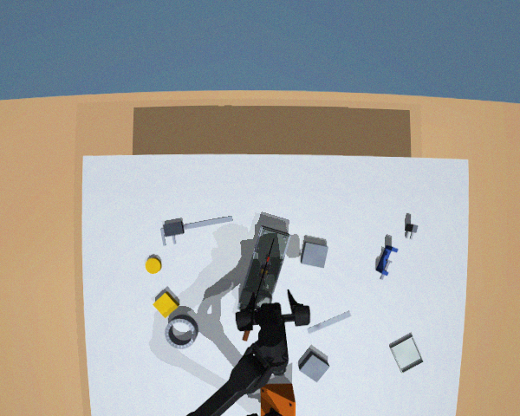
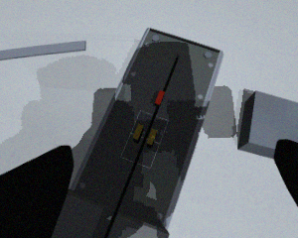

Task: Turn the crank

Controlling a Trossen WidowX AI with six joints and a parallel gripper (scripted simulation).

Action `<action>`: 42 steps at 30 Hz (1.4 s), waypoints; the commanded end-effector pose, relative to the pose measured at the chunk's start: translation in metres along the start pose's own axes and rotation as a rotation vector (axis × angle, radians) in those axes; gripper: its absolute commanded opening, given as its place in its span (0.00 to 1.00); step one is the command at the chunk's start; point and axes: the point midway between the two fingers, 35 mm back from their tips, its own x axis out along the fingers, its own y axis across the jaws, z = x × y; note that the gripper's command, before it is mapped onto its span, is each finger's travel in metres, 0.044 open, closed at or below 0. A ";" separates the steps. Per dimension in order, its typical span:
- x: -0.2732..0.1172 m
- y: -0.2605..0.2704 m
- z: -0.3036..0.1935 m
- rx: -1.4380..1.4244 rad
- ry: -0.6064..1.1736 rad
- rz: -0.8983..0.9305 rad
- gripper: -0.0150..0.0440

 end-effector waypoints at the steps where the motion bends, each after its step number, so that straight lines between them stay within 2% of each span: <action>1: 0.011 0.000 -0.005 0.007 0.001 0.021 1.00; 9: 0.044 0.003 -0.037 0.008 -0.002 0.024 1.00; 27: 0.045 0.003 -0.038 0.008 -0.002 0.024 1.00; 42: -0.004 0.004 0.004 0.011 0.001 0.020 1.00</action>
